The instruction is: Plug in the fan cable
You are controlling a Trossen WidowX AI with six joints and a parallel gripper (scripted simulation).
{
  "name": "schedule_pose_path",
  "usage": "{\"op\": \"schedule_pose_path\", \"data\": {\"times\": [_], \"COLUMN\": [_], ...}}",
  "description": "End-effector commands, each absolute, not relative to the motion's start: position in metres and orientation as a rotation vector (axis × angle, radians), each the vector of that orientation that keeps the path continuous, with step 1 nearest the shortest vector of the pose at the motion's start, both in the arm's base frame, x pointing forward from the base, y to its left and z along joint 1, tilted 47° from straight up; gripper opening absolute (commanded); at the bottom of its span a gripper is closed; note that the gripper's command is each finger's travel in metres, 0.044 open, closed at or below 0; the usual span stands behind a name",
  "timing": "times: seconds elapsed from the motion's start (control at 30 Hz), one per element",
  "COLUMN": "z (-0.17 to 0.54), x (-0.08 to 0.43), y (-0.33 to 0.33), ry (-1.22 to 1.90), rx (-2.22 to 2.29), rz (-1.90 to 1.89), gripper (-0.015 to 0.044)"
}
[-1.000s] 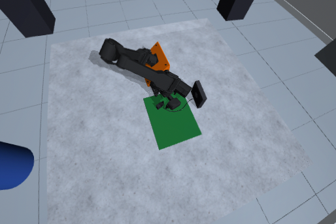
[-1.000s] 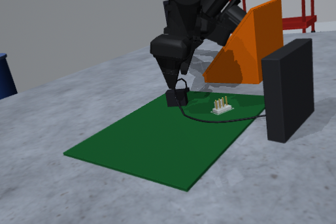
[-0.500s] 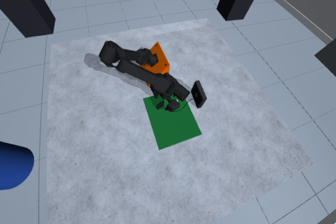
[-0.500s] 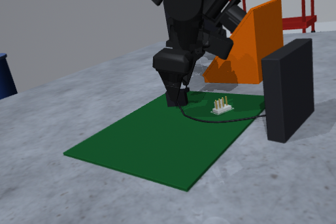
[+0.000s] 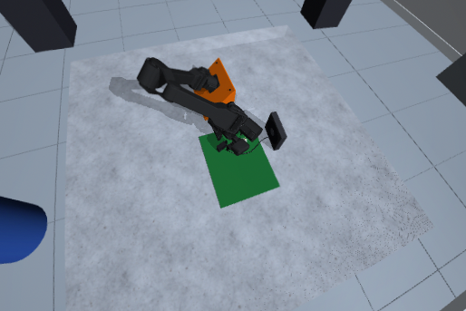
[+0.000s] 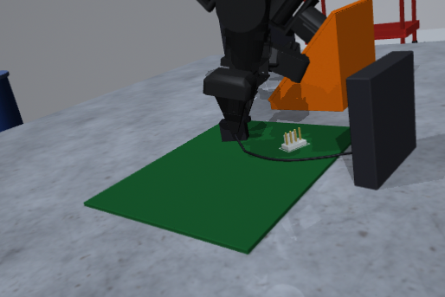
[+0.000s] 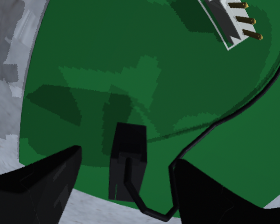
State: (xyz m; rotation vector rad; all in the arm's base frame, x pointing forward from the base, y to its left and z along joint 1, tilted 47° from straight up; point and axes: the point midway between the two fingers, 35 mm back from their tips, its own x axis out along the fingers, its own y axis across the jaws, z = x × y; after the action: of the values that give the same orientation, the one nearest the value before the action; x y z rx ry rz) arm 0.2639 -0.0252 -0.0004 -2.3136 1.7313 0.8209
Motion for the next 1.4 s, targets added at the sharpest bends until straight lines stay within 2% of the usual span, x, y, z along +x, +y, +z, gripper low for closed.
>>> {"op": "schedule_pose_path", "data": {"times": [0.0, 0.87, 0.93, 1.37], "z": [0.0, 0.0, 0.001, 0.023], "x": [0.264, 0.264, 0.264, 0.264], "y": [-0.025, -0.025, -0.023, 0.006], "ry": [1.731, 1.731, 1.73, 1.718], "rx": [-2.313, -2.313, -2.313, -2.312], "rz": [0.82, 0.82, 0.821, 0.835], "gripper": [0.0223, 0.005, 0.0, 0.0]}}
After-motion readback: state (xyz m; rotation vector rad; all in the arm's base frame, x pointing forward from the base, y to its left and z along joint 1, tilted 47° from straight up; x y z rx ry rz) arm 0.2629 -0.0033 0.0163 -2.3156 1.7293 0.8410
